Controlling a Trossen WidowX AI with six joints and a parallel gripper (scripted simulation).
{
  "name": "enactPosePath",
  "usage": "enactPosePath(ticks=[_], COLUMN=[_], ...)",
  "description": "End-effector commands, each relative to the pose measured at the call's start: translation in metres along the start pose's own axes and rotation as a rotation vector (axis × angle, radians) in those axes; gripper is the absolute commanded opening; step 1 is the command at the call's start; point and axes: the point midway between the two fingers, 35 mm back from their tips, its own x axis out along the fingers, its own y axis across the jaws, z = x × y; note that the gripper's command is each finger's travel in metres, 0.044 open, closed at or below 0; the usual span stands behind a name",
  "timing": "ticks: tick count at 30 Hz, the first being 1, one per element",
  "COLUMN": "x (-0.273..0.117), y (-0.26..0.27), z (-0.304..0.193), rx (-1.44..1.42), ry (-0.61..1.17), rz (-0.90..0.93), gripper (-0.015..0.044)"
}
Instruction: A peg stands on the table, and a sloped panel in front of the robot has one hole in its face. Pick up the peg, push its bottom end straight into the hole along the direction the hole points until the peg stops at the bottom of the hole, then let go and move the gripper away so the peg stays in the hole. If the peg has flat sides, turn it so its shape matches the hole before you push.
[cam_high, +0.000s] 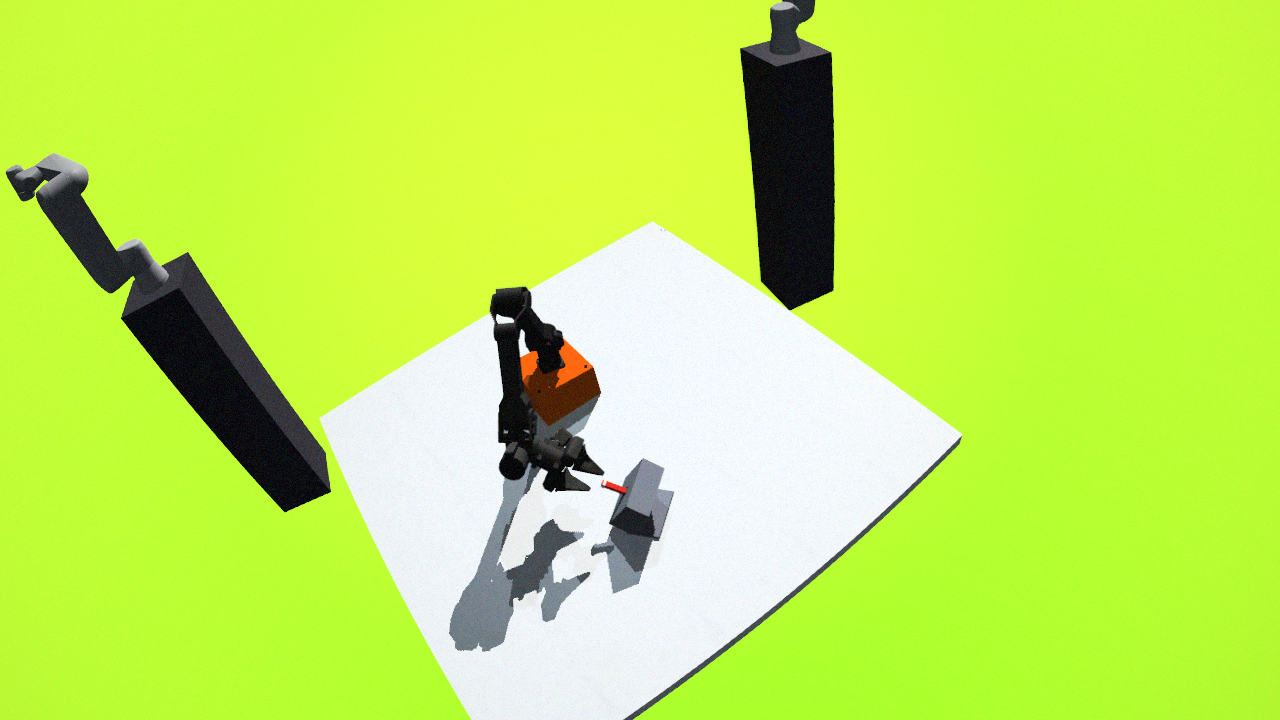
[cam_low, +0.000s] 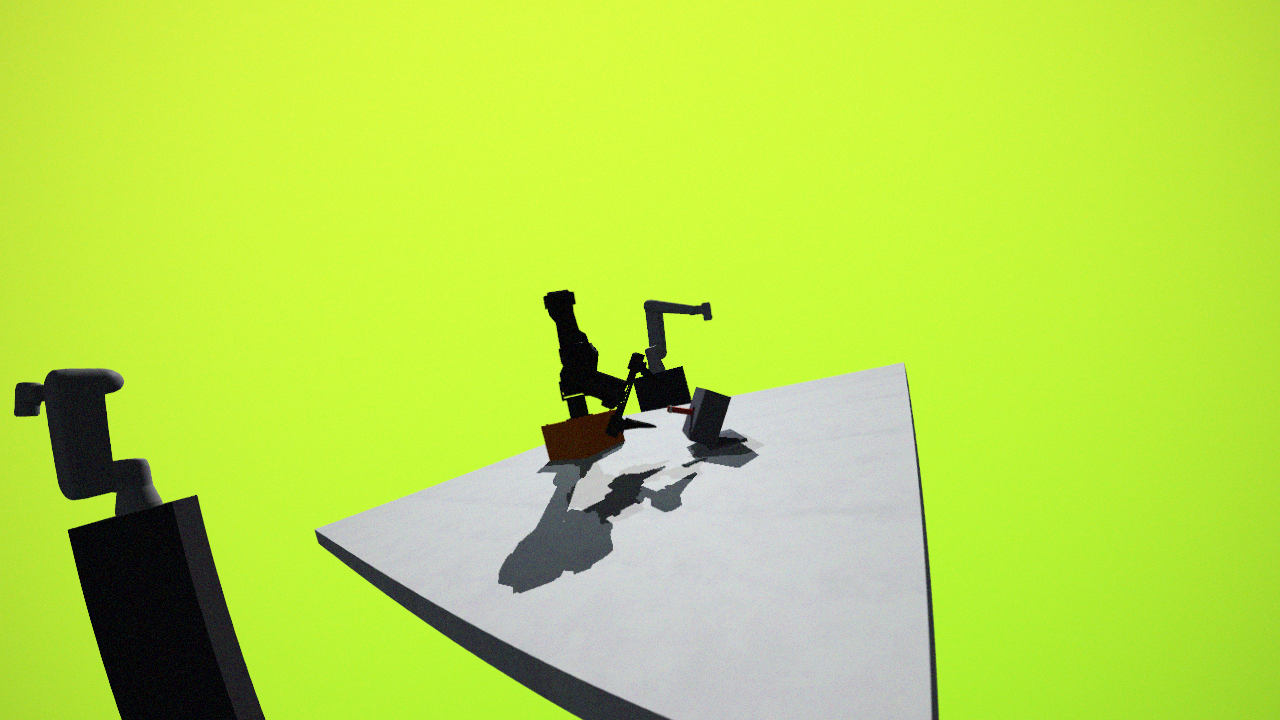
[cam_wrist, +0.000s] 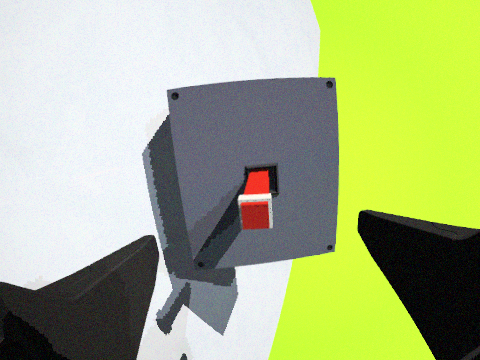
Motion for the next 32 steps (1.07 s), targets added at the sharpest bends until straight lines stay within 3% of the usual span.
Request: enactPosePath(ticks=[1, 32], x=[-0.009, -0.056], y=[-0.003, 0.007], z=[-0.002, 0.000], rx=[-0.010, -0.007], ry=[0.004, 0.008], rz=[-0.006, -0.009], gripper=[0.0440, 0.0440])
